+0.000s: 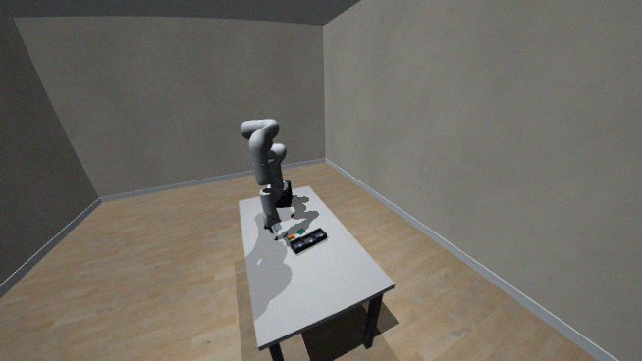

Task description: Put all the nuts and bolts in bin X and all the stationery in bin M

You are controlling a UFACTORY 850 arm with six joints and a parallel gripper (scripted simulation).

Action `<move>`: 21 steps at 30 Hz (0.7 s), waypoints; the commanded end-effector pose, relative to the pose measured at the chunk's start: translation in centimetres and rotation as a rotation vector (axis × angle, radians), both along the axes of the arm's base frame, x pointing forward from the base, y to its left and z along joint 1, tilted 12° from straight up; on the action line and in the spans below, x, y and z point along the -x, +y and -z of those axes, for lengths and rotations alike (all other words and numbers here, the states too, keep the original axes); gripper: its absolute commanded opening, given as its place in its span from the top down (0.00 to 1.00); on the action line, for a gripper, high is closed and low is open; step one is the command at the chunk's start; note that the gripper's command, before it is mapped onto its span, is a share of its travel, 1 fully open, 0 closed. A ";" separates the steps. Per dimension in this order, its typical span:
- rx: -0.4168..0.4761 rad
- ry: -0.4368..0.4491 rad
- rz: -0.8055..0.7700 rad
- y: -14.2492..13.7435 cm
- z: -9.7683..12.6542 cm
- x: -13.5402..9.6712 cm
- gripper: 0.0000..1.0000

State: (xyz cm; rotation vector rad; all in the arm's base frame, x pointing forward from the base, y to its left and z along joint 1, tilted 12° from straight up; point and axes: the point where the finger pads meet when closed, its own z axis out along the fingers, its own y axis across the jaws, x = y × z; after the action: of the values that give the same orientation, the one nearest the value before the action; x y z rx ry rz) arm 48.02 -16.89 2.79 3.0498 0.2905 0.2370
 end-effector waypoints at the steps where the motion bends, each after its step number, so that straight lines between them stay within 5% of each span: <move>1: 0.038 -0.034 0.004 0.3 0.0 -0.1 0.70; 21: 0.038 -0.034 0.004 0.5 0.0 -0.2 0.70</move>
State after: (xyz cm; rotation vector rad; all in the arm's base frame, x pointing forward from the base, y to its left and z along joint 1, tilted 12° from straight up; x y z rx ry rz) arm 48.14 -16.38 2.76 3.0512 0.2905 0.2356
